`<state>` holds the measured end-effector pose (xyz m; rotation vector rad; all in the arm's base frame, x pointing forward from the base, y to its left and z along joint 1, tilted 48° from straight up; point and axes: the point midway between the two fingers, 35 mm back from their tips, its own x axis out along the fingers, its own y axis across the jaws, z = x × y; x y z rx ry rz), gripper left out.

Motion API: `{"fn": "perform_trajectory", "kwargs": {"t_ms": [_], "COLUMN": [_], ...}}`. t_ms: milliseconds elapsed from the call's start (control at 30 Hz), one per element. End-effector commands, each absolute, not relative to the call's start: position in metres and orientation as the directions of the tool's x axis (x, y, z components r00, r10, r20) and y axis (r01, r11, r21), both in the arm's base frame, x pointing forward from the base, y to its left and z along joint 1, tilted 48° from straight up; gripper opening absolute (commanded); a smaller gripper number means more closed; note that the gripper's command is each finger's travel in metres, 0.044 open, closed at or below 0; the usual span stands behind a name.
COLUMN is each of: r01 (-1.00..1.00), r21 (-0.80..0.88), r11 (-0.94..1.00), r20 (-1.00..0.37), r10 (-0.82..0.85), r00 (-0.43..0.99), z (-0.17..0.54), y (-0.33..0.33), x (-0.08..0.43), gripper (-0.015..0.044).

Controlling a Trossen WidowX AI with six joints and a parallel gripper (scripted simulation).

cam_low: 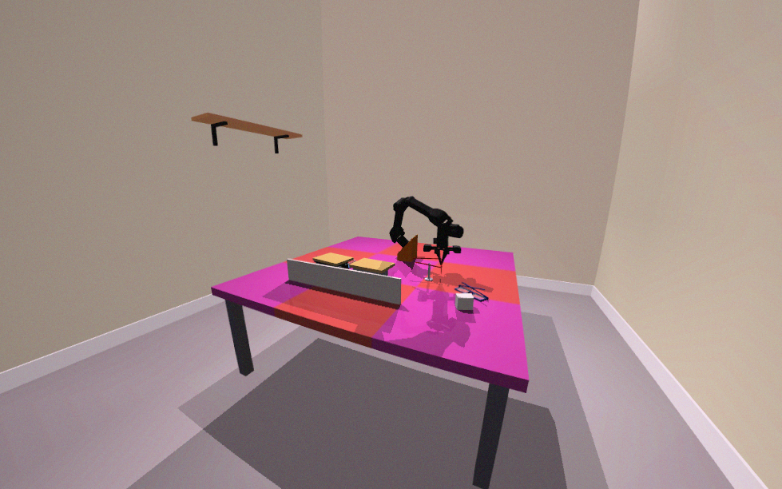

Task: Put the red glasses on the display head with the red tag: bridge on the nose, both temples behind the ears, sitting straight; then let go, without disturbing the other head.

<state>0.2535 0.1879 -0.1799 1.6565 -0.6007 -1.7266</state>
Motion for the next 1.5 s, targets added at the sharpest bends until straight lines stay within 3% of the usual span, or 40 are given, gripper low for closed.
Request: {"fn": "perform_trajectory", "kwargs": {"t_ms": [0,1467], "r01": [0.144,0.146], "r21": [0.722,0.721], "r11": [-0.677,-0.678], "r20": [-0.686,-0.687], "r10": [-0.727,-0.726], "r00": [0.019,0.018], "z": [-0.182,-0.187], "y": [0.190,0.193], "x": [0.247,0.217], "gripper": [0.0000,0.0000]}}
